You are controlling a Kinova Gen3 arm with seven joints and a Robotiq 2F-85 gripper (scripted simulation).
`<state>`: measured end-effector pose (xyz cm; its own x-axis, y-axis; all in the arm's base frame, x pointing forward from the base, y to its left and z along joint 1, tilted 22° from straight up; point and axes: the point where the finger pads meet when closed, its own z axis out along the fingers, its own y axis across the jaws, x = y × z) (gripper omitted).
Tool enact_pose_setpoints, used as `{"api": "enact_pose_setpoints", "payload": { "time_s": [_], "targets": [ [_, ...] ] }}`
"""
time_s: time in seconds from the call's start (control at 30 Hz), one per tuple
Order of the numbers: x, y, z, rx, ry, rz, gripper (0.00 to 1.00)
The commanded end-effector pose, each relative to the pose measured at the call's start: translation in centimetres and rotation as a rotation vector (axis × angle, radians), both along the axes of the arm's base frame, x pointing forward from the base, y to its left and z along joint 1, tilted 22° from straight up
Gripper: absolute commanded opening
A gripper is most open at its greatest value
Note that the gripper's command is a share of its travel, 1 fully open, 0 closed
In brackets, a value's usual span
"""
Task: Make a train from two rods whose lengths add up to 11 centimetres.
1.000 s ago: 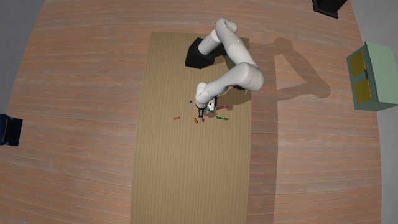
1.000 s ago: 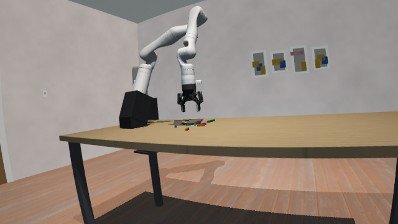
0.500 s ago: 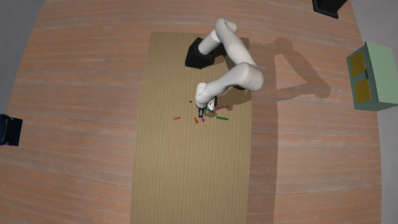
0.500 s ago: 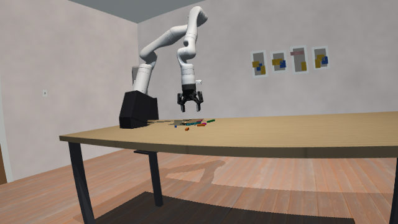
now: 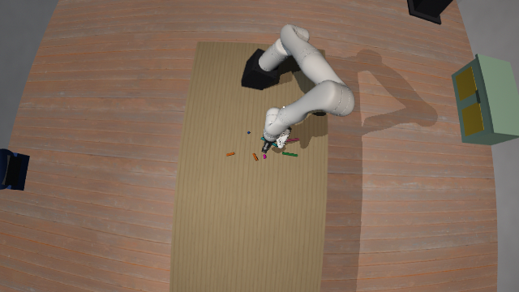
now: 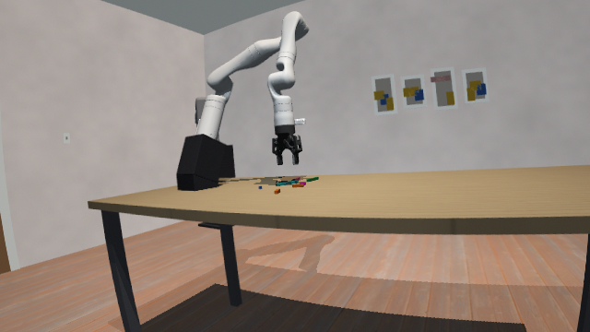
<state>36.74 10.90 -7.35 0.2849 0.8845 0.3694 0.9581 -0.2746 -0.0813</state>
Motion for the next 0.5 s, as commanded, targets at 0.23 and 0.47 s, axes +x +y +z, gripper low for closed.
{"api": "enact_pose_setpoints", "payload": {
  "time_s": [0.23, 0.47],
  "targets": [
    [-0.6, 3.6, 1.4, 0.006, 0.143, -0.352, 1.00],
    [-0.6, 3.8, 1.5, 0.006, 0.152, -0.376, 1.00]
  ]
}}
